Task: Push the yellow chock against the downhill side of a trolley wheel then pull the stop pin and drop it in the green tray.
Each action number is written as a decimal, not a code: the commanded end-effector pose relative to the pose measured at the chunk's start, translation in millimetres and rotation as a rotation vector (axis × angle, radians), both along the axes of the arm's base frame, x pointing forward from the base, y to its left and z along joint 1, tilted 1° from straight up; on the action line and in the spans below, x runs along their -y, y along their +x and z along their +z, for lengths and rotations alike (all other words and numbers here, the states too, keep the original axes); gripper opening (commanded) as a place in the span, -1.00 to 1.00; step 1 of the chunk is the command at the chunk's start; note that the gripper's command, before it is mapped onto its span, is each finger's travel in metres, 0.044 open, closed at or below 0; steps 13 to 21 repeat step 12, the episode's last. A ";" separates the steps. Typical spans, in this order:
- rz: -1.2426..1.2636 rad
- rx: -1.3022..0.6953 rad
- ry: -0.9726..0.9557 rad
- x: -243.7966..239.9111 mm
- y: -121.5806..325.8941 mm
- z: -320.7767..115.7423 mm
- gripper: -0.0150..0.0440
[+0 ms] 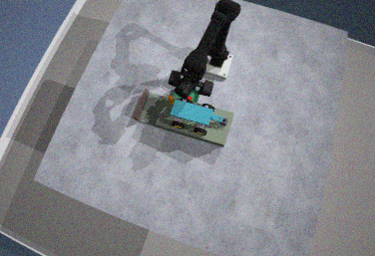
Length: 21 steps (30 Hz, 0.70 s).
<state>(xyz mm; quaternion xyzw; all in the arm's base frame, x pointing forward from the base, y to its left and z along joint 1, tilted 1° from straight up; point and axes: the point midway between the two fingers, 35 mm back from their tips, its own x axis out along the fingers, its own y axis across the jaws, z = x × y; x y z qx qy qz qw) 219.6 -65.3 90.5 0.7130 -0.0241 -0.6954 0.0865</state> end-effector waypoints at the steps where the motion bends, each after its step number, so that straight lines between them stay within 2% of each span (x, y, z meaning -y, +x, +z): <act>1: -0.004 0.009 -0.005 0.5 -0.4 15.5 1.00; 8: -0.004 0.009 -0.005 1.0 -1.0 34.3 1.00; 21: -0.004 0.009 -0.005 1.1 -1.0 35.1 1.00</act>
